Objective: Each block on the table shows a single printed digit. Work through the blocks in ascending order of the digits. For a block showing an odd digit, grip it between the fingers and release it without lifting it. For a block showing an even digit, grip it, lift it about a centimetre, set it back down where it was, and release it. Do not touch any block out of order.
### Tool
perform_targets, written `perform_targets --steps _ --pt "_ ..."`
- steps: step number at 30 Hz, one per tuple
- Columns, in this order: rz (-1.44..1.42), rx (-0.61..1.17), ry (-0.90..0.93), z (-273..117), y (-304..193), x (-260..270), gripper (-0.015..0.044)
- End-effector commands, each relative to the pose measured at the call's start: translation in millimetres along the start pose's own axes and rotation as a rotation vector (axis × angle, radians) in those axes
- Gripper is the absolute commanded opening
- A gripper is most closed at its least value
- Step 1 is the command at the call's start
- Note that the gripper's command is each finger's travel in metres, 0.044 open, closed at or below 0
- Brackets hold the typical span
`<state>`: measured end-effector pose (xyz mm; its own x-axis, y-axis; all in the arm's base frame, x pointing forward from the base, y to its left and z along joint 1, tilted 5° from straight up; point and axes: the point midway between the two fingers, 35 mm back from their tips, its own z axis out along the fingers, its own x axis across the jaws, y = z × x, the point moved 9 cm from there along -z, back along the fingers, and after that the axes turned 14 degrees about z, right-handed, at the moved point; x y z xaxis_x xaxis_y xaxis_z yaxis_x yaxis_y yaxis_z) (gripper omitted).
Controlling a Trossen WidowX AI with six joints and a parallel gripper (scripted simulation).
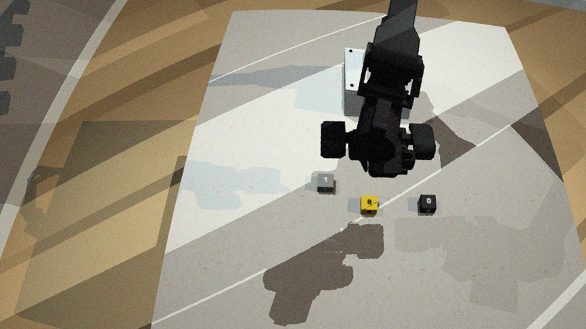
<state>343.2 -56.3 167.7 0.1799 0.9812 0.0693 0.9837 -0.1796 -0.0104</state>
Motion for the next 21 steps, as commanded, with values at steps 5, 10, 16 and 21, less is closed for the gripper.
perform_targets --steps 5,10,16,21 --pt "0.029 0.01 0.0 16 3 3 0.0172" --pt "0.029 0.011 0.0 83 1 3 0.0304" --pt "0.029 0.011 0.0 83 1 3 0.04" --pt "0.029 0.011 0.0 89 1 3 0.04"
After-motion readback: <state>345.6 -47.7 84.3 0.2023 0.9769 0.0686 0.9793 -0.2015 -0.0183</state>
